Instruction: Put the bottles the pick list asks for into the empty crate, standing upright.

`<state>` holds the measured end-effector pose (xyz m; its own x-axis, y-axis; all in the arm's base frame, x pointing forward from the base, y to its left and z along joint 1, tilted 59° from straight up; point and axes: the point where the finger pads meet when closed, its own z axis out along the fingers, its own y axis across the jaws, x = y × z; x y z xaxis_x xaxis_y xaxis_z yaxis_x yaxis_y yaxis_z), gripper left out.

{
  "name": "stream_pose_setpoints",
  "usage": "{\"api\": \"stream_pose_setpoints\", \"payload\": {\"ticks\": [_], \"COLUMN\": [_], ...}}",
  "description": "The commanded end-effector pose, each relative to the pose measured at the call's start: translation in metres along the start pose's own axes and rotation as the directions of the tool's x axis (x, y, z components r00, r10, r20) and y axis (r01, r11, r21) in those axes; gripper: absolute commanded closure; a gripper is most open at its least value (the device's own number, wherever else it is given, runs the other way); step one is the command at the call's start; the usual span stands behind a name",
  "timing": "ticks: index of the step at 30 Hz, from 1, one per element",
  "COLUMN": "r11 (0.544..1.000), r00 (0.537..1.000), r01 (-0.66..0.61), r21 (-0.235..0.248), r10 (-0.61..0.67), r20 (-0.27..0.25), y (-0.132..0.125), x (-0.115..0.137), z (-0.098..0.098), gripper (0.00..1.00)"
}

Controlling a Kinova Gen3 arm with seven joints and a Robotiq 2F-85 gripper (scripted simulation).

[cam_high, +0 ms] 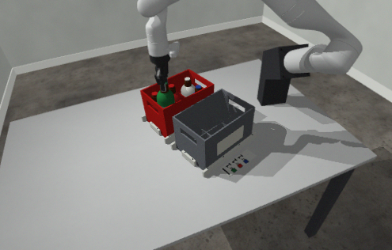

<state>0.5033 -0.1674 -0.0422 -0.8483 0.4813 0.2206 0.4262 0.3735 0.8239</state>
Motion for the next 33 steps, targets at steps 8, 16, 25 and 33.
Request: {"api": "stream_pose_setpoints", "payload": {"ticks": [8, 16, 25, 33], "r11": [1.000, 1.000, 1.000, 1.000], "r00": [1.000, 1.000, 1.000, 1.000], "r01": [0.000, 0.000, 0.000, 0.000], "r21": [0.001, 0.001, 0.001, 0.001], "r10": [0.000, 0.000, 0.000, 0.000], "r20": [0.003, 0.003, 0.003, 0.003], "y": [0.000, 0.000, 0.000, 0.000], "x": [-0.001, -0.001, -0.001, -0.001], "z": [-0.017, -0.027, -0.042, -0.052], "gripper": [0.90, 0.90, 0.90, 0.90]}}
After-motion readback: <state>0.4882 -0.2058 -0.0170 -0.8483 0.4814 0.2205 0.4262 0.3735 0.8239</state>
